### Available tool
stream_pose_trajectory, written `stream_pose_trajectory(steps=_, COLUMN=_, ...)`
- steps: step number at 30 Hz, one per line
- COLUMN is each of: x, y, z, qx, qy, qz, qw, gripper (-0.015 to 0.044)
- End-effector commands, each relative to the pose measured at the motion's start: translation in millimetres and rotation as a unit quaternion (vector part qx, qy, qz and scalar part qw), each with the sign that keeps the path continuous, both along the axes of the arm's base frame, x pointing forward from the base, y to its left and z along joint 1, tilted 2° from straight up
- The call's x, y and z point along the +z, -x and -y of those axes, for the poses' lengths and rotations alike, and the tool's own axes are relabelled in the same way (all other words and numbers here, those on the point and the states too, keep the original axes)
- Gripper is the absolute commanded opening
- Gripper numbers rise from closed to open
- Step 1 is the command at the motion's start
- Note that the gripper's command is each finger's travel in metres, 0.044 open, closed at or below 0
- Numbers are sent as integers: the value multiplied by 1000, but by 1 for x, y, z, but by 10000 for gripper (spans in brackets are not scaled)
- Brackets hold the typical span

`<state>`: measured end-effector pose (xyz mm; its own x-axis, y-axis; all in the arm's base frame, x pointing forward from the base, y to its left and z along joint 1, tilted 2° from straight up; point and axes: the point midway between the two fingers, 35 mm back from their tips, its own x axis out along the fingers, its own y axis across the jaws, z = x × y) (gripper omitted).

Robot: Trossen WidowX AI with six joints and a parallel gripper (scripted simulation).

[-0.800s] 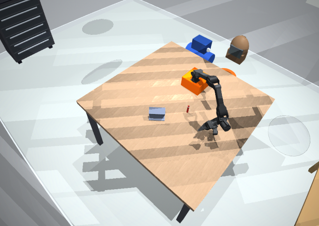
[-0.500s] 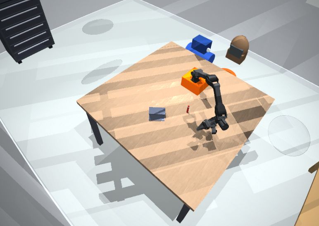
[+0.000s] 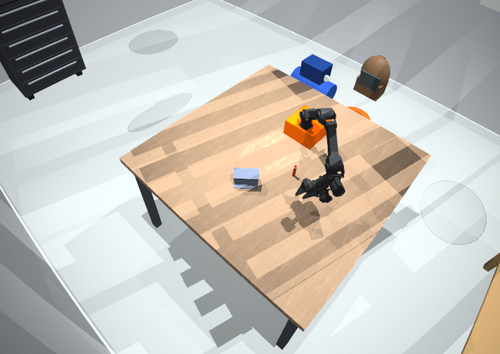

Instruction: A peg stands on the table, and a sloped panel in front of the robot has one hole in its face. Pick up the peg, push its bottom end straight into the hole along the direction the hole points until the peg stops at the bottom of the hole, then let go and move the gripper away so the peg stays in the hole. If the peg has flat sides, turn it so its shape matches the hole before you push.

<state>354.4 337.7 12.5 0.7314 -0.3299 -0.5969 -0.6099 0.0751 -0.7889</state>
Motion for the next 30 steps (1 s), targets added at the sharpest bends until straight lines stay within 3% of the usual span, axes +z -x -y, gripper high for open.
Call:
stream_pose_trajectory(steps=1, x=-1, y=3, z=19, qx=-31, qy=-34, qz=-29, qw=999, gripper=440)
stream_pose_trajectory(steps=30, x=4, y=48, z=120, qx=-267, qy=-249, qz=-178, qw=914, gripper=440)
